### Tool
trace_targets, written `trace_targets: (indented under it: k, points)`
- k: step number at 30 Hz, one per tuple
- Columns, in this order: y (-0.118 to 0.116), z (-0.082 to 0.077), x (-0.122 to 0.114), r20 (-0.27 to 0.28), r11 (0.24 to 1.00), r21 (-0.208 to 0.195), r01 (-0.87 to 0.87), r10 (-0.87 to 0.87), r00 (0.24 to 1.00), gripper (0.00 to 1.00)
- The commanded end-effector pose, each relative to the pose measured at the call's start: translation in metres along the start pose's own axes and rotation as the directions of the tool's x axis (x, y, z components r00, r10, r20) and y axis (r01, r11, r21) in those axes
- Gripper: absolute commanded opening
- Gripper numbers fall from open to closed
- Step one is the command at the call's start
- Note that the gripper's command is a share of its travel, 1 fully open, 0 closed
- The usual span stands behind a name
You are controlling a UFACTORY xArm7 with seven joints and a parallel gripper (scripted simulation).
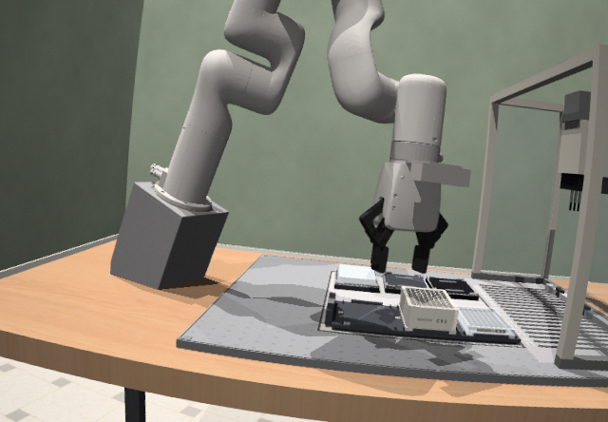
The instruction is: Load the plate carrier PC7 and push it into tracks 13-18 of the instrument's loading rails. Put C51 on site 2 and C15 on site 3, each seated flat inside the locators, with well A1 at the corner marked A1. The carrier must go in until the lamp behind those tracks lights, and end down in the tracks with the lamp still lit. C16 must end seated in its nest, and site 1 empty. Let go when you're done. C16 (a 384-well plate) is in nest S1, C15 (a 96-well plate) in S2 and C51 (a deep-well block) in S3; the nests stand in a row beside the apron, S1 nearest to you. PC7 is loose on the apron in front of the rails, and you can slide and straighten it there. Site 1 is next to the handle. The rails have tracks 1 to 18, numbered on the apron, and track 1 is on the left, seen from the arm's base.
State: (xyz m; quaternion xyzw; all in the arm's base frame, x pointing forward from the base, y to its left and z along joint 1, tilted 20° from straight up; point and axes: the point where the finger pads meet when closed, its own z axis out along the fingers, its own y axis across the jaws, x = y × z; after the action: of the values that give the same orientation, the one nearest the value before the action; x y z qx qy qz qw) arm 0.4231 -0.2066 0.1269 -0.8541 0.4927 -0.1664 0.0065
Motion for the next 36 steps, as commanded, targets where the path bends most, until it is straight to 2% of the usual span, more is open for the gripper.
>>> trace_targets:
  k: [1,9,20,22,31,36]
  points:
    - [0.011,-0.003,-0.023,-0.001,0.982,0.047,0.184,-0.184,0.983,0.82]
    - [0.025,-0.002,-0.050,-0.010,0.926,0.046,0.376,-0.375,0.927,0.82]
    - [0.050,-0.002,-0.099,-0.026,0.730,0.039,0.683,-0.682,0.731,0.82]
    - [0.050,-0.002,-0.099,-0.026,0.730,0.039,0.683,-0.682,0.731,0.82]
    - [0.068,-0.001,-0.135,-0.036,0.495,0.030,0.868,-0.867,0.496,0.82]
    - [0.068,-0.001,-0.135,-0.036,0.492,0.030,0.870,-0.870,0.493,0.82]
